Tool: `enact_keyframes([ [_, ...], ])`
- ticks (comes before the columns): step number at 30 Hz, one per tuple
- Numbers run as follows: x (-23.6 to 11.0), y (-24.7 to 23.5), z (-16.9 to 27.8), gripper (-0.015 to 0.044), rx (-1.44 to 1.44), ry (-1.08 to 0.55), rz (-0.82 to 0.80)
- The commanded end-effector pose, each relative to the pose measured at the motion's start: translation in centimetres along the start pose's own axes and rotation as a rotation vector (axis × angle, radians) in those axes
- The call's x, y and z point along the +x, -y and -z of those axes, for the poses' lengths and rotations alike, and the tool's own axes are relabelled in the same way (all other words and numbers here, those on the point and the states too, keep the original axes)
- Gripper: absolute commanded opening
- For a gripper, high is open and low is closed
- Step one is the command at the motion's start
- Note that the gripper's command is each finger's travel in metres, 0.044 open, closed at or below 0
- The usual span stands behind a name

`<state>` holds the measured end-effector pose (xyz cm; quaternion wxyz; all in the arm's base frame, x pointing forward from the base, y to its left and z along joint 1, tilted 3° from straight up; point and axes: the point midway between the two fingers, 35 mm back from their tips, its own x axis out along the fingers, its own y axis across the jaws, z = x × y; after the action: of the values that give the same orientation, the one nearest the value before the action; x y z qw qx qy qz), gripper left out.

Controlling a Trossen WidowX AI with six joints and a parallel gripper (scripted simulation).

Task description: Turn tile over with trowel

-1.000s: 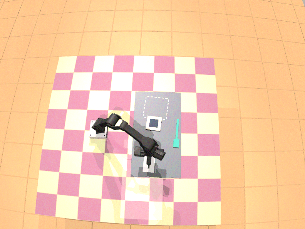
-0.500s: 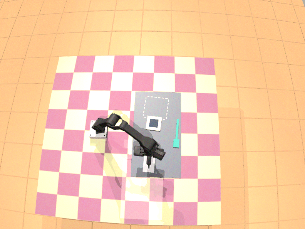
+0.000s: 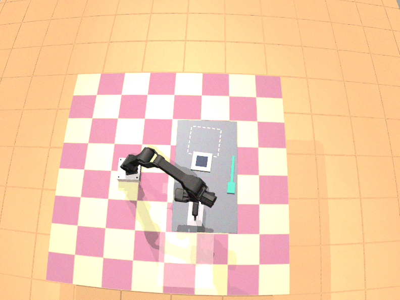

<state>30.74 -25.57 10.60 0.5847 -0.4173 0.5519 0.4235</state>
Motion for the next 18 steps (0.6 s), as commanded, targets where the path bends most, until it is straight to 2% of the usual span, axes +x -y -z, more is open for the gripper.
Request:
enact_keyframes([
  [1, -0.6, 0.1, 0.1, 0.0300, 0.020, -0.003, 0.014],
  [18, 0.6, 0.5, 0.8, 0.0300, 0.569, 0.050, 0.168],
])
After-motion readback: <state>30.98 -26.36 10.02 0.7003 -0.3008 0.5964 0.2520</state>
